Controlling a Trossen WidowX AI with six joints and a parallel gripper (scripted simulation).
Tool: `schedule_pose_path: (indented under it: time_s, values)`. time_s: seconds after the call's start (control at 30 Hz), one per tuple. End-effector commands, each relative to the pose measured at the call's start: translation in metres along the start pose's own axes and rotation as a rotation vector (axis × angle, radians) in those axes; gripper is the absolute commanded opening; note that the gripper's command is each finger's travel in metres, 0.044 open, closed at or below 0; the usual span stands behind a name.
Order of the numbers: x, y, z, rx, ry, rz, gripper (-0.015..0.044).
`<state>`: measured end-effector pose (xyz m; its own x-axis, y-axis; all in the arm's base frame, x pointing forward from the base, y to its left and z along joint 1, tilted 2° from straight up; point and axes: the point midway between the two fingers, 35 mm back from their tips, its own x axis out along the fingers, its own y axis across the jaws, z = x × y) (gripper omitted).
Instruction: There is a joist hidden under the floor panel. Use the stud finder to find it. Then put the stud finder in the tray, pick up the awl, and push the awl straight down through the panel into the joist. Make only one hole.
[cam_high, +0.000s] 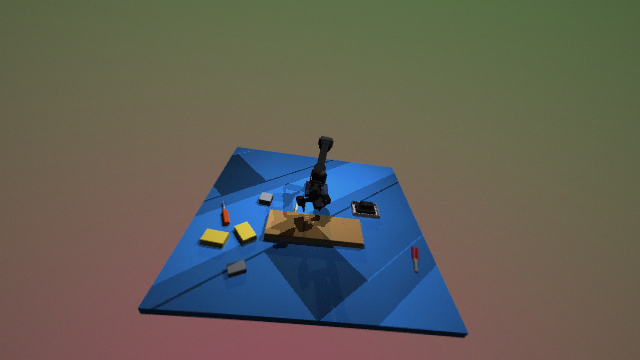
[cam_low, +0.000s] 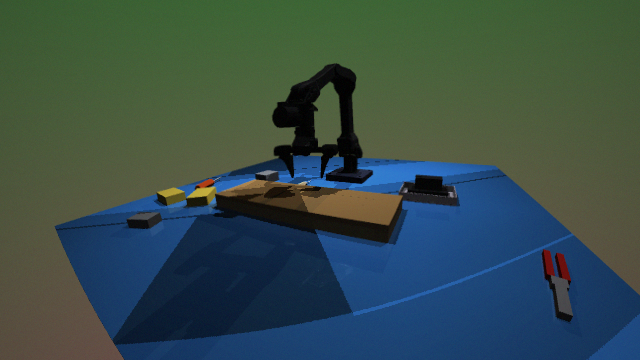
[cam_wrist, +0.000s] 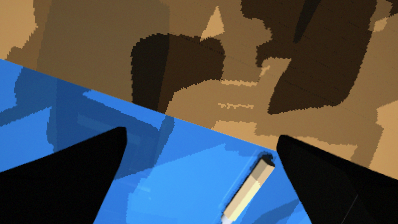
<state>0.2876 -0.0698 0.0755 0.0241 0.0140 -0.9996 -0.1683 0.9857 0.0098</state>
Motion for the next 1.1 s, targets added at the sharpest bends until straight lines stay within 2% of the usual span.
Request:
schedule_pose_path:
  time_s: [0.0,0.17,0.6,1.07]
  values:
    - [0.007,-0.035,-0.032,0.18,0.053,0.007,0.044]
    - [0.012,-0.067,-0.069,0.368,0.096,0.018,0.044]
    - [0.013,-0.073,-0.07,0.368,0.096,0.018,0.044]
    - [0.036,-0.074,-0.07,0.368,0.096,0.018,0.044]
